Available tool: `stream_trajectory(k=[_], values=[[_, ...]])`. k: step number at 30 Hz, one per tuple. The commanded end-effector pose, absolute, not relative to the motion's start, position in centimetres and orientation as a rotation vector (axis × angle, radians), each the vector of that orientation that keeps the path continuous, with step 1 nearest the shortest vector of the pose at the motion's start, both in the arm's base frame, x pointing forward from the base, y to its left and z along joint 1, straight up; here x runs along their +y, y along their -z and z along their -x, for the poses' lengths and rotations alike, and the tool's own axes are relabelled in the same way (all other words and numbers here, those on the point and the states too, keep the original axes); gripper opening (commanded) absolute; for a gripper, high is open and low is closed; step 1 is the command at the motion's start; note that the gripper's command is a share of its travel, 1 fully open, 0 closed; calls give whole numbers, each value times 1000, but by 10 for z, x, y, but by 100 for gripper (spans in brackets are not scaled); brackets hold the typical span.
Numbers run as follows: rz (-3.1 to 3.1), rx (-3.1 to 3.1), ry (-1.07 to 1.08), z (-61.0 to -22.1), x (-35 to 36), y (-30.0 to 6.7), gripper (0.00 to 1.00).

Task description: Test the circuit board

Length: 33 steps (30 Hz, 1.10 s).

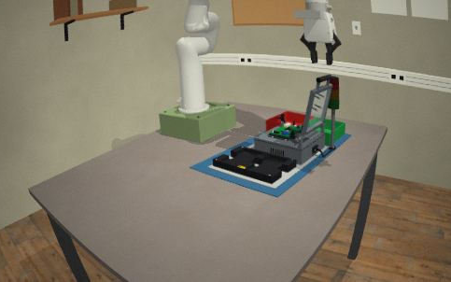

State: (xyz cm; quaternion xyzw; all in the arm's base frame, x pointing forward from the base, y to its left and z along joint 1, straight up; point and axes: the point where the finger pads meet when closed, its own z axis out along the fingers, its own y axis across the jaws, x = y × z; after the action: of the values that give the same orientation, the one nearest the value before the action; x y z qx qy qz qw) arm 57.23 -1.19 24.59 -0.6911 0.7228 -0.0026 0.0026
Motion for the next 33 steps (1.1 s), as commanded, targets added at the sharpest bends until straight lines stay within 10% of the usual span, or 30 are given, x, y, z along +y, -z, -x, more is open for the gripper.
stream_trajectory(k=[1,33], values=[[2168,2267,8,-578,-12,-248,52],[2168,2267,8,-578,-12,-230,52]])
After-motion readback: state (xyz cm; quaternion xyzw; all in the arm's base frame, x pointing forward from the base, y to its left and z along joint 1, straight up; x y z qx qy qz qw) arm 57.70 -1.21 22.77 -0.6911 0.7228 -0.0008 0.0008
